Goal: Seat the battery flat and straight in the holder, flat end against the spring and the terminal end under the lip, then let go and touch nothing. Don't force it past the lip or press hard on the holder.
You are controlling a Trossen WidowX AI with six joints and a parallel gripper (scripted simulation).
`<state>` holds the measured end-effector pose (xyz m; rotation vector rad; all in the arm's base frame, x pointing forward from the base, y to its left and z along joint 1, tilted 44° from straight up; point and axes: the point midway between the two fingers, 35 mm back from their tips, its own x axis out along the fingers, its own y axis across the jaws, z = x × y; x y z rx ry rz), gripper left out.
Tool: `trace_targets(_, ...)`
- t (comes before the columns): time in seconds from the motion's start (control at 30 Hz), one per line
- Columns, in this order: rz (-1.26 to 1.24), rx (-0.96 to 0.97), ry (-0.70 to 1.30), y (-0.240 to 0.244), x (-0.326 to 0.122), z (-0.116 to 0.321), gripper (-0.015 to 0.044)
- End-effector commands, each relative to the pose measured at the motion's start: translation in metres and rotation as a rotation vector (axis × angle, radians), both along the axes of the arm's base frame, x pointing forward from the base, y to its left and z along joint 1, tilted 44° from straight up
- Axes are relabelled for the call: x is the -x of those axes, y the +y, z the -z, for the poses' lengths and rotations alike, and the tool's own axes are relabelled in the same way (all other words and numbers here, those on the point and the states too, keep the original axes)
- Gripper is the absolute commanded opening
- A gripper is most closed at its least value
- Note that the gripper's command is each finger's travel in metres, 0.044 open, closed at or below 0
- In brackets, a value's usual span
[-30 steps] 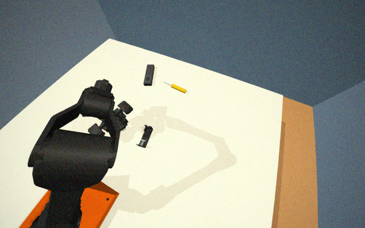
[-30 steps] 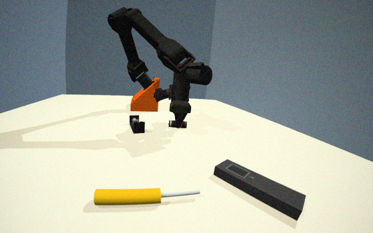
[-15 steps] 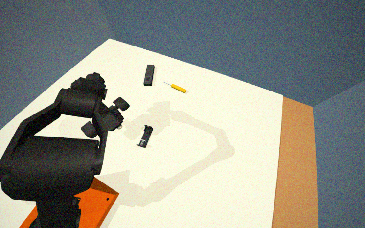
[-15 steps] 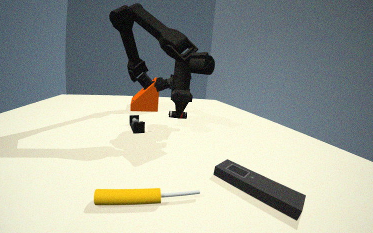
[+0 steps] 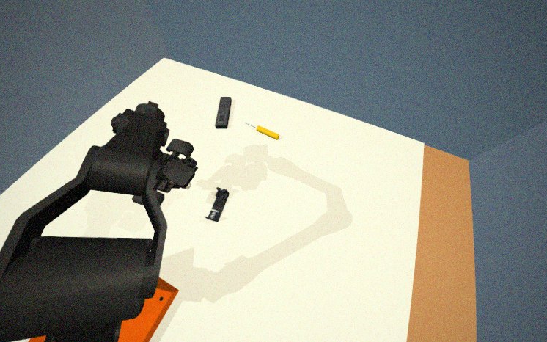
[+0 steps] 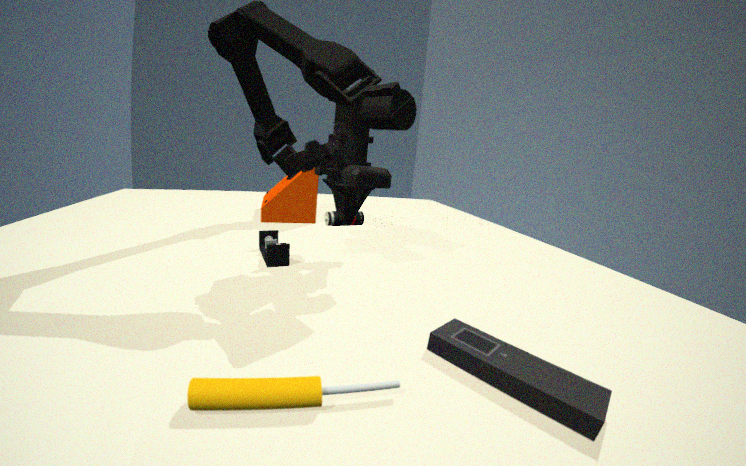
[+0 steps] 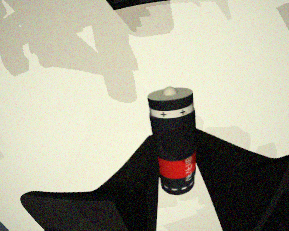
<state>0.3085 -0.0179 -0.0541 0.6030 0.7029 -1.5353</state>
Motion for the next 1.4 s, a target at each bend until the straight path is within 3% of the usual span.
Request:
trace_targets(0.0,-0.105,-0.007,0.089,-0.006,-0.001,-0.010,0.0081)
trace_targets(1.13,-1.137,-0.124,1.044,-0.069,0.009,-0.093,0.0081)
trace_targets(1.37,-1.182,-0.132,1.079,-0.071,0.010,-0.096,0.0081)
